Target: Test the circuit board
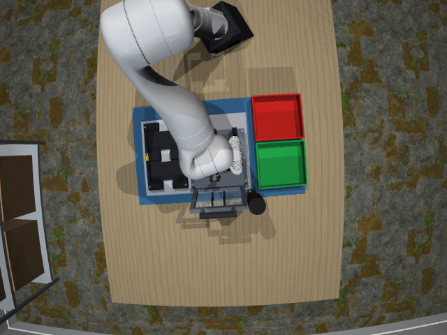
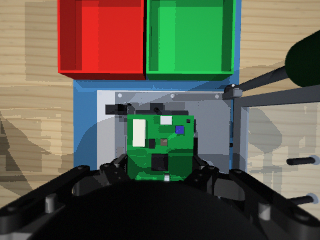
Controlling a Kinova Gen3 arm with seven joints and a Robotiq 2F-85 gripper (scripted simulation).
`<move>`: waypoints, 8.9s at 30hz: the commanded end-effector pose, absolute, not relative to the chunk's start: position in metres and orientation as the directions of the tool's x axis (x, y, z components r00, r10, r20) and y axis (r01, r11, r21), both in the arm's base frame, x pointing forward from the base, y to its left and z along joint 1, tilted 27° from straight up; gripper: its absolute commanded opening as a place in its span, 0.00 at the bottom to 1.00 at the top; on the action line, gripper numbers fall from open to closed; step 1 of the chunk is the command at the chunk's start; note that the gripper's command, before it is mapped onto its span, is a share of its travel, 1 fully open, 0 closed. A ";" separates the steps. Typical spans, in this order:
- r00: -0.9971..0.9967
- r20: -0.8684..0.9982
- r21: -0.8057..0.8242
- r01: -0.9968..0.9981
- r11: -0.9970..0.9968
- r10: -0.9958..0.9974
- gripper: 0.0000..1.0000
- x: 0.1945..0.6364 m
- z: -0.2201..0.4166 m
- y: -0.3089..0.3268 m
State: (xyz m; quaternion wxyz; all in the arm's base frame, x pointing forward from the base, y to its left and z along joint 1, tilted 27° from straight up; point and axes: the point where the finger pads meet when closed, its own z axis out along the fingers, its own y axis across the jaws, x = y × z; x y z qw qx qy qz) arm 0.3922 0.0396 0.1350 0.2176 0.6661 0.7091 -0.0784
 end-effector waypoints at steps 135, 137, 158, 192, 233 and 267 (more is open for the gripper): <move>-0.021 -0.414 0.179 0.978 0.104 0.910 0.77 0.401 0.093 0.025; -0.021 -0.414 0.179 0.978 0.104 0.910 0.77 0.401 0.093 0.025; -0.021 -0.414 0.179 0.978 0.104 0.910 0.77 0.401 0.091 0.024; -0.021 -0.414 0.179 0.978 0.104 0.910 0.77 0.402 0.089 0.023; -0.021 -0.414 0.179 0.978 0.104 0.910 0.77 0.403 0.088 0.023; -0.021 -0.414 0.179 0.978 0.104 0.910 0.77 0.403 0.088 0.023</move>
